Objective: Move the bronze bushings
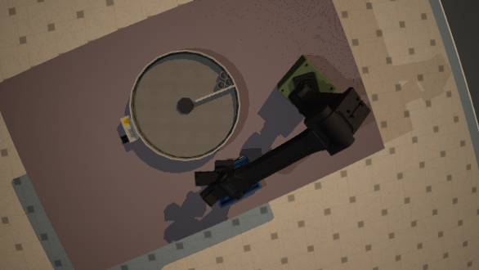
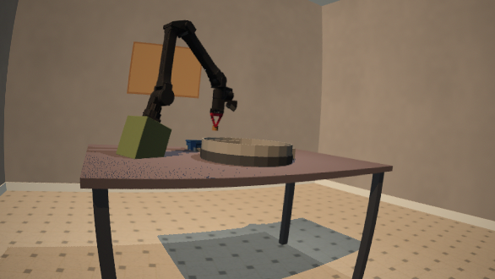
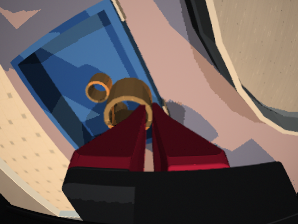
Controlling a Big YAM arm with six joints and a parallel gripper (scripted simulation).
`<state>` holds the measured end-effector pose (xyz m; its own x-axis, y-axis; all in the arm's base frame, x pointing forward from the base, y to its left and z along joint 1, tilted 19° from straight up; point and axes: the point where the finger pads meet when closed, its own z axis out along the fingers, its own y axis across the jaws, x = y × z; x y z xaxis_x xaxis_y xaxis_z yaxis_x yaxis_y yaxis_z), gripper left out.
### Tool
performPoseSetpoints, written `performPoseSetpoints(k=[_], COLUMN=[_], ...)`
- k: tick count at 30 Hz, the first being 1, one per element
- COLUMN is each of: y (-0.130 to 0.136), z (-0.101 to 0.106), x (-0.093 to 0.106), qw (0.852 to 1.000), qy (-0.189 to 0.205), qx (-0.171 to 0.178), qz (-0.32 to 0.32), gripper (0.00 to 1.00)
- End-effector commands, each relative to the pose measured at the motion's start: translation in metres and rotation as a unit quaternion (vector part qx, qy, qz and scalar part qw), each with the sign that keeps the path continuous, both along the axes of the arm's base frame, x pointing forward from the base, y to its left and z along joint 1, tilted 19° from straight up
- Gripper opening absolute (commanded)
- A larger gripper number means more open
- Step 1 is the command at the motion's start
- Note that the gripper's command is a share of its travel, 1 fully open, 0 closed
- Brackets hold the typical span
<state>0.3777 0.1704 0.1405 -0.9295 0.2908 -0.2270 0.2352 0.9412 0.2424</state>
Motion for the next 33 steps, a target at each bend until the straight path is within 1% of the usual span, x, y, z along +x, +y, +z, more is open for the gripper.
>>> performPoseSetpoints(k=[1, 6, 11, 14, 15, 17, 19, 22, 33], y=[0.031, 0.063, 0.078, 0.077, 0.072, 0.078, 0.08, 0.08, 0.08], z=[0.023, 0.031, 0.034, 0.035, 0.039, 0.035, 0.036, 0.04, 0.04], x=[0.021, 0.027, 0.03, 0.032, 0.036, 0.033, 0.034, 0.034, 0.034], qw=[0.999, 0.999, 0.999, 0.999, 0.999, 0.999, 0.999, 0.999, 0.999], qy=[-0.006, -0.006, -0.006, -0.006, -0.01, -0.006, -0.008, -0.012, -0.012], qx=[0.013, 0.014, 0.014, 0.014, 0.017, 0.014, 0.016, 0.018, 0.018], qz=[-0.03, -0.03, -0.03, -0.034, -0.041, -0.035, -0.034, -0.034, -0.034], gripper=[0.0, 0.0, 0.0, 0.0, 0.0, 0.0, 0.0, 0.0, 0.0])
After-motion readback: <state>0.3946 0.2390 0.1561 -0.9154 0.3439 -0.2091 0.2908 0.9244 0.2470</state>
